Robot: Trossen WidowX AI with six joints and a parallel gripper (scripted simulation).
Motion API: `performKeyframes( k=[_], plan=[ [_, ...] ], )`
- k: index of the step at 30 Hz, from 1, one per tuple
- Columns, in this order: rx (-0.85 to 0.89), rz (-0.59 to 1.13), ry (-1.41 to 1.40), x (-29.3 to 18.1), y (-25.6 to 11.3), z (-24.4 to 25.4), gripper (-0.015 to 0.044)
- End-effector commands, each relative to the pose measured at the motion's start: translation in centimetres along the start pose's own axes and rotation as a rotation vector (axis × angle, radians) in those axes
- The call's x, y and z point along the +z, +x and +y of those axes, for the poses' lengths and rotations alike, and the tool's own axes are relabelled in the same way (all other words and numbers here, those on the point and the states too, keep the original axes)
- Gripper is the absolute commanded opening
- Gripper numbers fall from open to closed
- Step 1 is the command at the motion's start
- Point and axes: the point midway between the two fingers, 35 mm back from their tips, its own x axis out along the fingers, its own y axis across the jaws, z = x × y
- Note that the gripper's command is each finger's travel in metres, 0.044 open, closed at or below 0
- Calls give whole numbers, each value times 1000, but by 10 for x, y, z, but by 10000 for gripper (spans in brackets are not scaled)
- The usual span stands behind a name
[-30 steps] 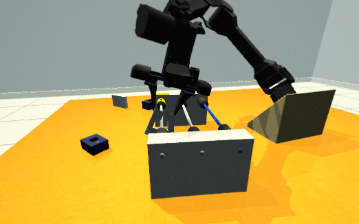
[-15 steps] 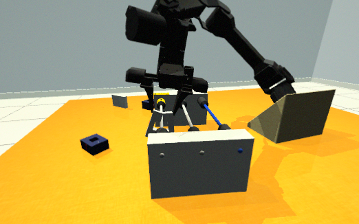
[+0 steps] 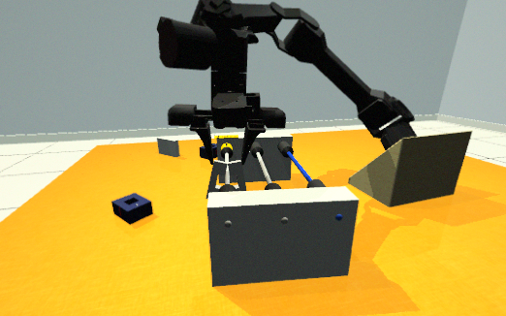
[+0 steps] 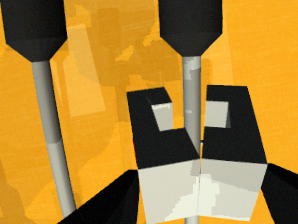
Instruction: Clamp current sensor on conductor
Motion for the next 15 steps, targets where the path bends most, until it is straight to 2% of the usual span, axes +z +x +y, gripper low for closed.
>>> performKeyframes(
  k=[1, 13, 15],
  plan=[
    [-4, 2, -4, 0, 0, 1, 105],
    [-4, 2, -4, 0, 0, 1, 420],
    [-4, 2, -4, 0, 0, 1, 440]
  ],
)
